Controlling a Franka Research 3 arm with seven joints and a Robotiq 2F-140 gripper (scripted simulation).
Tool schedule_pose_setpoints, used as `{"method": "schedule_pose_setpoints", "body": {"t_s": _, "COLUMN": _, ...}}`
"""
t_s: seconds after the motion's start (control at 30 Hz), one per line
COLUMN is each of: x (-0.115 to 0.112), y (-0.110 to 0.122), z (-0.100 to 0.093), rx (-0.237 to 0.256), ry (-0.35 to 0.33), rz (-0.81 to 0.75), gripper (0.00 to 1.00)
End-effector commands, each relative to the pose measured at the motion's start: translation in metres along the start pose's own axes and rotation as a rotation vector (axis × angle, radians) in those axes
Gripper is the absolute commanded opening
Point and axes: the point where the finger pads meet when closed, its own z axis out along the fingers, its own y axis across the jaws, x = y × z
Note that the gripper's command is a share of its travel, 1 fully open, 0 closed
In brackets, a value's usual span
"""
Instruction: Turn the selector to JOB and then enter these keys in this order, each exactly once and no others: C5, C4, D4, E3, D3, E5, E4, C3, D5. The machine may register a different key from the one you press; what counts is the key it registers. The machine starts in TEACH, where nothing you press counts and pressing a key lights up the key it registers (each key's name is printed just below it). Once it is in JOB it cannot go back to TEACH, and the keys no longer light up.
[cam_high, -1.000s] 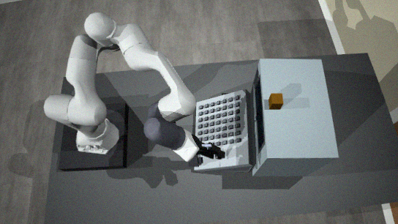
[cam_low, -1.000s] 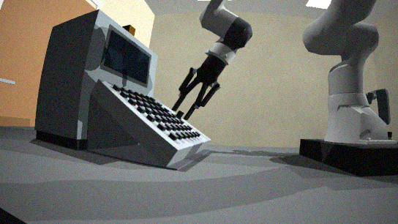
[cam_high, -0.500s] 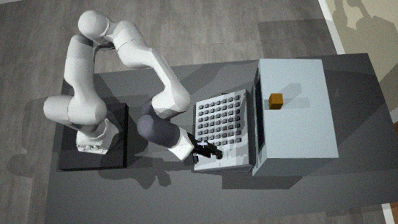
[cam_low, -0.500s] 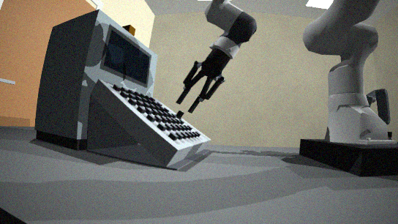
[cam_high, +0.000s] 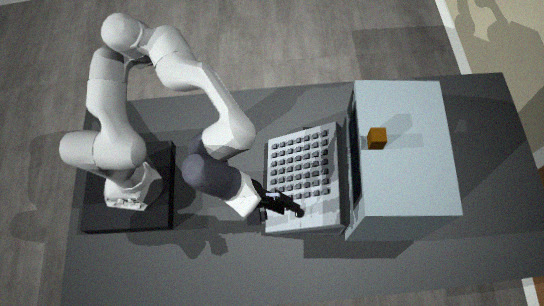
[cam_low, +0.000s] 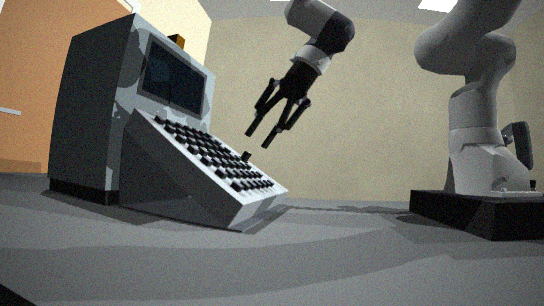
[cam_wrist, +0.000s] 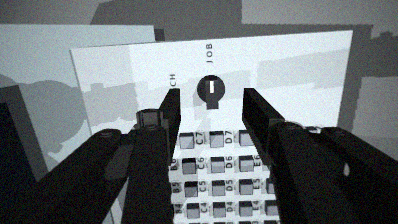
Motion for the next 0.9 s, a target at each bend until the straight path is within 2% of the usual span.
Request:
{"method": "schedule_pose_setpoints", "body": {"t_s": 0.0, "x": -0.0013, "y": 0.0018, "z": -0.0005, "rx": -0.006, "ry": -0.004, "rz": 0.006, "gripper": 0.4}}
{"method": "schedule_pose_setpoints", "body": {"t_s": 0.03, "x": -0.0013, "y": 0.0018, "z": -0.0005, "rx": -0.006, "ry": -0.004, "rz": 0.006, "gripper": 0.1}}
{"method": "schedule_pose_setpoints", "body": {"t_s": 0.87, "x": -0.0013, "y": 0.0018, "z": -0.0005, "rx": -0.006, "ry": -0.004, "rz": 0.006, "gripper": 0.1}}
